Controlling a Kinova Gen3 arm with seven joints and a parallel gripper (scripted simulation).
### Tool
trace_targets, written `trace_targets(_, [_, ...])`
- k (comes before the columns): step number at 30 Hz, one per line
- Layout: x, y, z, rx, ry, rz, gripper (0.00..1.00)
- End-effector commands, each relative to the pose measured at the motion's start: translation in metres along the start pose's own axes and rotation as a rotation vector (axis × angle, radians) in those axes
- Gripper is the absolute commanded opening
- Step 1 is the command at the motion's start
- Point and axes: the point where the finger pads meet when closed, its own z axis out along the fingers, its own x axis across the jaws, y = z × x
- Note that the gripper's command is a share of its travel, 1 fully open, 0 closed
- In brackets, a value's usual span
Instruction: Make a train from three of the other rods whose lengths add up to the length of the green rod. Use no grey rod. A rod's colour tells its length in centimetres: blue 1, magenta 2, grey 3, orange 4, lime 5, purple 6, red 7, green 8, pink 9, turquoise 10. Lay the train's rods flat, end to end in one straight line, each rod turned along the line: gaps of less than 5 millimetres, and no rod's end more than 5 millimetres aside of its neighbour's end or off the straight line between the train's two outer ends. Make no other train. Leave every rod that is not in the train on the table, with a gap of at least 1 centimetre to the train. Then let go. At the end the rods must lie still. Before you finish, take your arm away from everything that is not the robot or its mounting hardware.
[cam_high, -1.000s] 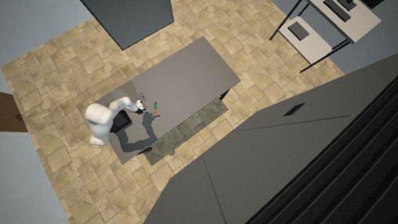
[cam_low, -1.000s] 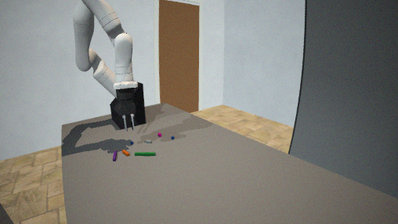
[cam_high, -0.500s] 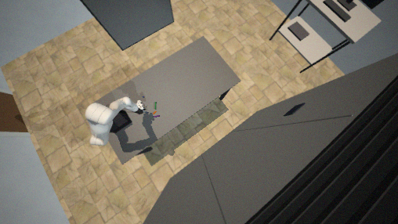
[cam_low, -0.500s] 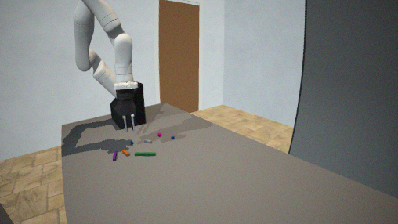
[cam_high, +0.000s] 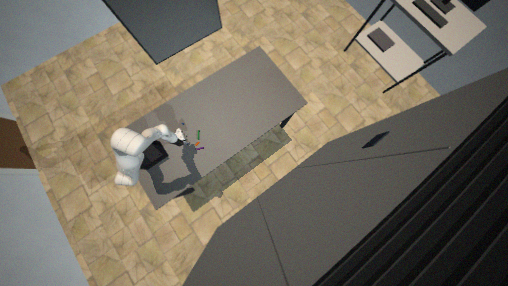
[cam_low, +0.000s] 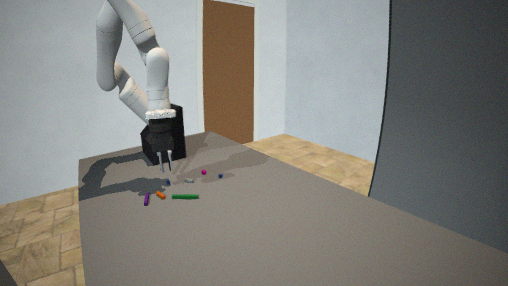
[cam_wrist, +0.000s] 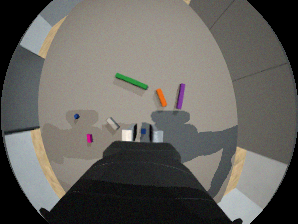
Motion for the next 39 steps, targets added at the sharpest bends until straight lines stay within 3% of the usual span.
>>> trace_targets(1, [0.000, 0.002, 0.007, -0.001, 0.003, -0.001, 0.54])
trace_targets(18, [0.000, 0.003, 0.029, -0.001, 0.004, 0.000, 0.54])
trace_targets(39, [0.001, 0.003, 0.036, -0.001, 0.004, 0.000, 0.54])
